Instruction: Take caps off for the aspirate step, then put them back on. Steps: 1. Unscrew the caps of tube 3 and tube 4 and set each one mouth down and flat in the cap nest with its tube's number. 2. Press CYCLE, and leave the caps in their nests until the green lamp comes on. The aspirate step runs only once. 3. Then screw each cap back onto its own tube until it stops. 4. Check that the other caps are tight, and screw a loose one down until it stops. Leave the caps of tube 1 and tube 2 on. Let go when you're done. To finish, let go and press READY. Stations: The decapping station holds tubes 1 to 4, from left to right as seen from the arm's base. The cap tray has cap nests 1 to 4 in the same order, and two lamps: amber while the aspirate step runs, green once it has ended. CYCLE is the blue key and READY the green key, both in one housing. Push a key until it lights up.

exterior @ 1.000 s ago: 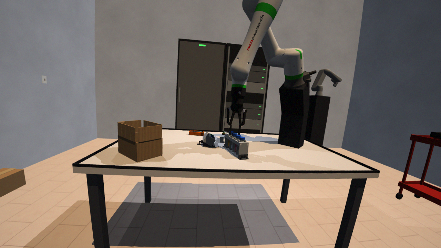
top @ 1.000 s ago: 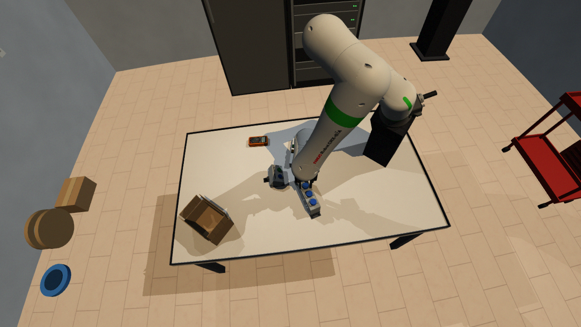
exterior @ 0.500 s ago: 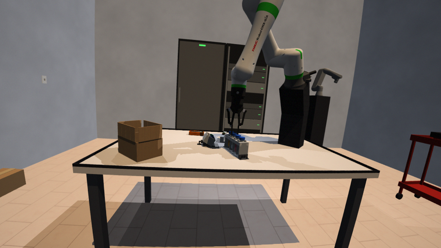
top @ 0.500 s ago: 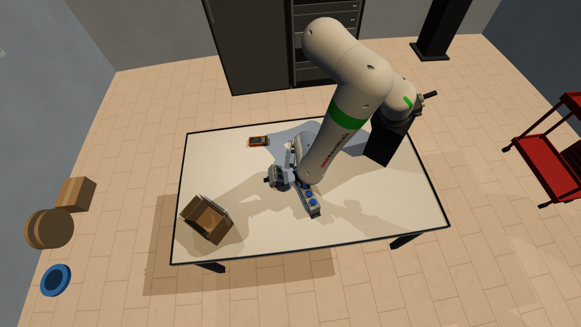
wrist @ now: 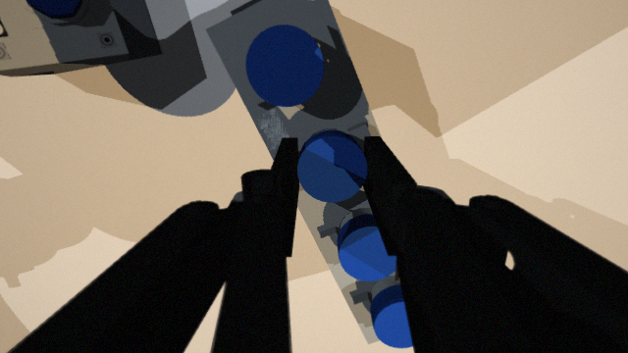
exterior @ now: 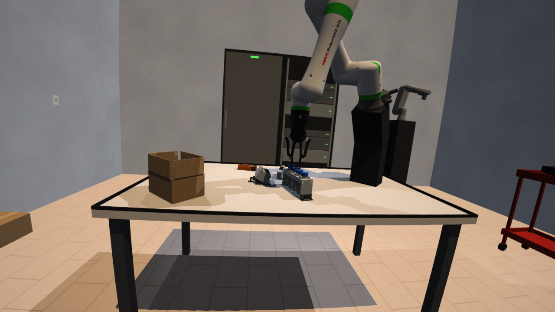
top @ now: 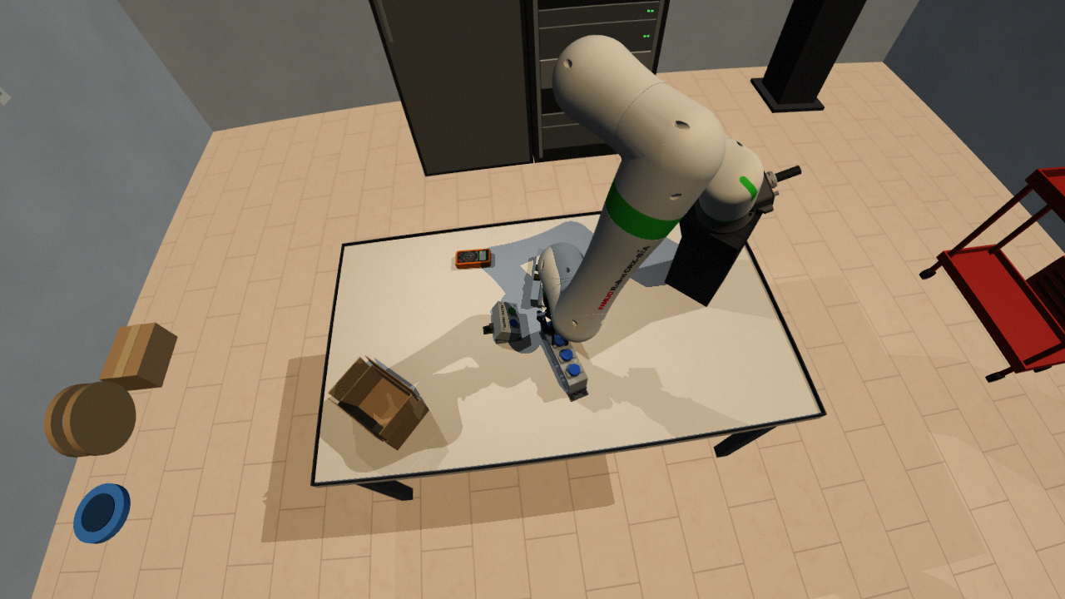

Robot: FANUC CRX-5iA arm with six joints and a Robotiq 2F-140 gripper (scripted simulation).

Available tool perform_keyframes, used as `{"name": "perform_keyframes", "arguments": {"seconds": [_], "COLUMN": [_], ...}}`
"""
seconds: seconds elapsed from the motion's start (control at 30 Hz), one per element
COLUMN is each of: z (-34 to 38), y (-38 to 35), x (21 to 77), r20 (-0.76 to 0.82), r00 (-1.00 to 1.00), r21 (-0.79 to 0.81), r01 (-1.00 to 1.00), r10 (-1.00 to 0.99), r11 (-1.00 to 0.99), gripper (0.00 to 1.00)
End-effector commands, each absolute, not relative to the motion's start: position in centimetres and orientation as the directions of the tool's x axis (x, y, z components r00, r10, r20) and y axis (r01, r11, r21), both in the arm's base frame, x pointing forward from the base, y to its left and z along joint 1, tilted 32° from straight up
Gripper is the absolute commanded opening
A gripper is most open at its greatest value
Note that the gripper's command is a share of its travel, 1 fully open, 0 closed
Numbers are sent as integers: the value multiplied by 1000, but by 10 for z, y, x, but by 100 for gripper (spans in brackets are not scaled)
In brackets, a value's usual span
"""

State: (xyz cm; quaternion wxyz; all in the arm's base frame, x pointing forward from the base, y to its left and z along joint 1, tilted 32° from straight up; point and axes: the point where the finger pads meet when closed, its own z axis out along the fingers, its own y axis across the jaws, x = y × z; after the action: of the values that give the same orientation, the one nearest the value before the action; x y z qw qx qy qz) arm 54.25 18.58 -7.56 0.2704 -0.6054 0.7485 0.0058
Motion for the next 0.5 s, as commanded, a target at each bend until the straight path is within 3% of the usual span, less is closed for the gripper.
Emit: {"name": "perform_keyframes", "arguments": {"seconds": [0.0,0.47], "z": [-75,-75], "y": [185,185], "x": [543,543], "r20": [-333,-46], "r00": [97,593], "r21": [-408,-524], "r01": [-912,-700], "r10": [-938,-804], "r11": [51,-486], "gripper": [30,30]}}
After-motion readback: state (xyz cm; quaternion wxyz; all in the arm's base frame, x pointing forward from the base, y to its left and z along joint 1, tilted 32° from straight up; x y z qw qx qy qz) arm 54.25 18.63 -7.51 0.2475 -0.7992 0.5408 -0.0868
